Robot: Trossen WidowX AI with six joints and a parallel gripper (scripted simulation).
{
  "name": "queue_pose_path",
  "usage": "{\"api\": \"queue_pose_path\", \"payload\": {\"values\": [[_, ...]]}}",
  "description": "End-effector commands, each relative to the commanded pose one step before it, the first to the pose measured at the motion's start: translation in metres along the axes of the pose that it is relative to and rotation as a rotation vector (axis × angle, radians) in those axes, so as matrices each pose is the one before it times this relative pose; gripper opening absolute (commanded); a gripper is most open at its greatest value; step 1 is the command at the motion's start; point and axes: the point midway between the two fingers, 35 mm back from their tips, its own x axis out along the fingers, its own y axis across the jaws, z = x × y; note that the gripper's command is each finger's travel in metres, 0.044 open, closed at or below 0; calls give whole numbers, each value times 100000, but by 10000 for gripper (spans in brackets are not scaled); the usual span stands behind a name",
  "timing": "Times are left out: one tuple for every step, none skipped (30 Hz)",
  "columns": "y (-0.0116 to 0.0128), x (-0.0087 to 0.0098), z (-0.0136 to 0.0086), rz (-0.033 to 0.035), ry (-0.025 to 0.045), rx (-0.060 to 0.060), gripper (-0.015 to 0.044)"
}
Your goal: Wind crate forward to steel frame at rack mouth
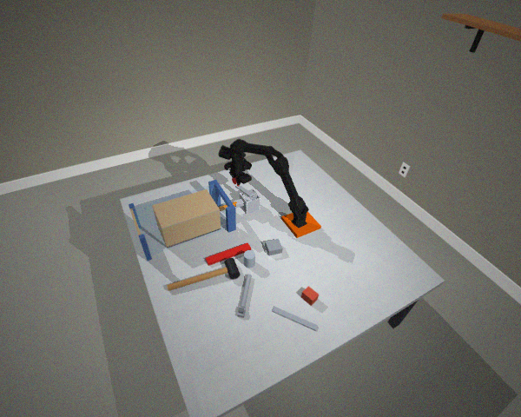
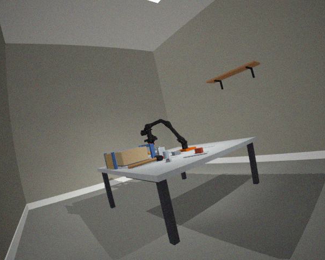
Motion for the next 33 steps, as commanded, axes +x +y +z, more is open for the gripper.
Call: {"api": "queue_pose_path", "payload": {"values": [[-780, 4, -2654, -520, 3073, -3661, 0], [-63, 0, -155, -5, 12, 0, 0], [-44, 0, -108, -4, 8, 0, 0], [-69, 0, -158, -6, 12, 0, 0], [-45, 0, -101, -4, 8, 0, 0], [-73, 0, -155, -6, 12, 0, 0], [-48, 0, -101, -4, 8, 0, 0], [-77, 0, -153, -6, 12, 0, 0], [-51, 0, -100, -4, 8, 0, 0], [-82, 0, -151, -6, 11, 0, 0], [-54, 0, -98, -4, 7, 0, 0], [-86, 0, -149, -7, 11, 0, 0], [-56, 0, -97, -4, 7, 0, 0], [-90, 0, -146, -7, 11, 0, 0], [-59, 0, -95, -5, 7, 0, 0], [-94, 0, -143, -7, 11, 0, 0], [-62, 0, -94, -5, 7, 0, 0], [-98, 1, -141, -8, 11, 0, 0], [-64, 0, -92, -5, 7, 0, 0], [-102, 1, -138, -8, 11, 0, 0], [-67, 0, -90, -5, 7, 0, 0], [-106, 1, -135, -8, 10, 0, 0], [-69, 0, -88, -5, 7, 0, 0], [-109, 1, -132, -8, 10, 0, 0], [-72, 1, -86, -5, 7, 0, 0], [-113, 1, -129, -9, 10, 0, 0], [-74, 1, -84, -6, 6, 0, 0], [-117, 1, -126, -9, 10, 0, 0], [-77, 1, -82, -6, 6, 0, 0], [-120, 1, -122, -9, 9, 0, 0], [-79, 1, -80, -6, 6, 0, 0], [-123, 1, -119, -9, 9, 0, 0], [-81, 1, -77, -6, 6, 0, 0]]}}
